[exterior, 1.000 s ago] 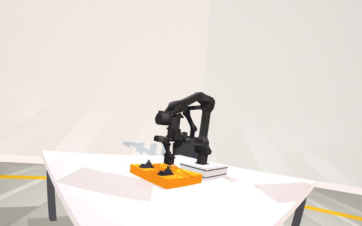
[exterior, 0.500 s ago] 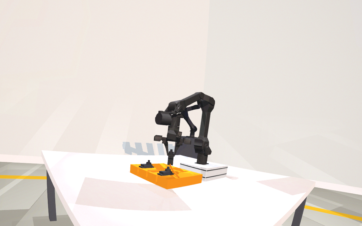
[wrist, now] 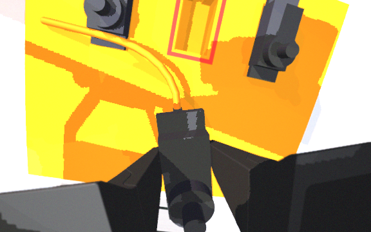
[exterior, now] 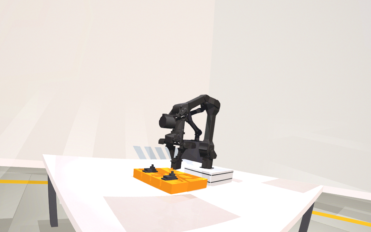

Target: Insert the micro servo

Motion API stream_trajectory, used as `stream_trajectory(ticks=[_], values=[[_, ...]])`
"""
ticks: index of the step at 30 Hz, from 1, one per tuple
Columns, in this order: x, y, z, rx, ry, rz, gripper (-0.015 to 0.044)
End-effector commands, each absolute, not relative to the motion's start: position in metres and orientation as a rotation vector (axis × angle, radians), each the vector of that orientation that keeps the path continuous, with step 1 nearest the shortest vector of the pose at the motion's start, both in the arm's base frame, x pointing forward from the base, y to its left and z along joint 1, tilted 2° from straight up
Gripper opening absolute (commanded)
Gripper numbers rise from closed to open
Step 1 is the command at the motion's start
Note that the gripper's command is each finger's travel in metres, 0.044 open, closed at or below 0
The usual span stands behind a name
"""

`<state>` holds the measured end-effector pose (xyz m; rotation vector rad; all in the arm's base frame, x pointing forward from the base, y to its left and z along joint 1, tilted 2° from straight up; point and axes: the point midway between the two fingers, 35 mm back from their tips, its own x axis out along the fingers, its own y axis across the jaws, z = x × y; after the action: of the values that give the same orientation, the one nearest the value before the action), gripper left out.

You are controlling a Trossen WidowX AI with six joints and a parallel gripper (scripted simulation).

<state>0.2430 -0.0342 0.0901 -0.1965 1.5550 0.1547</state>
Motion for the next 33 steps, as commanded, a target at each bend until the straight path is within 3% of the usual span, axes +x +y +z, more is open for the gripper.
stream_trajectory(ticks=[1,14,33], values=[[0.243,-0.035,0.091,-0.092,1.560,0.045,0.0000],[0.247,-0.035,0.091,0.031,1.558,-0.076,0.0000],[0.319,-0.040,0.093,0.030,1.552,-0.076,0.0000]])
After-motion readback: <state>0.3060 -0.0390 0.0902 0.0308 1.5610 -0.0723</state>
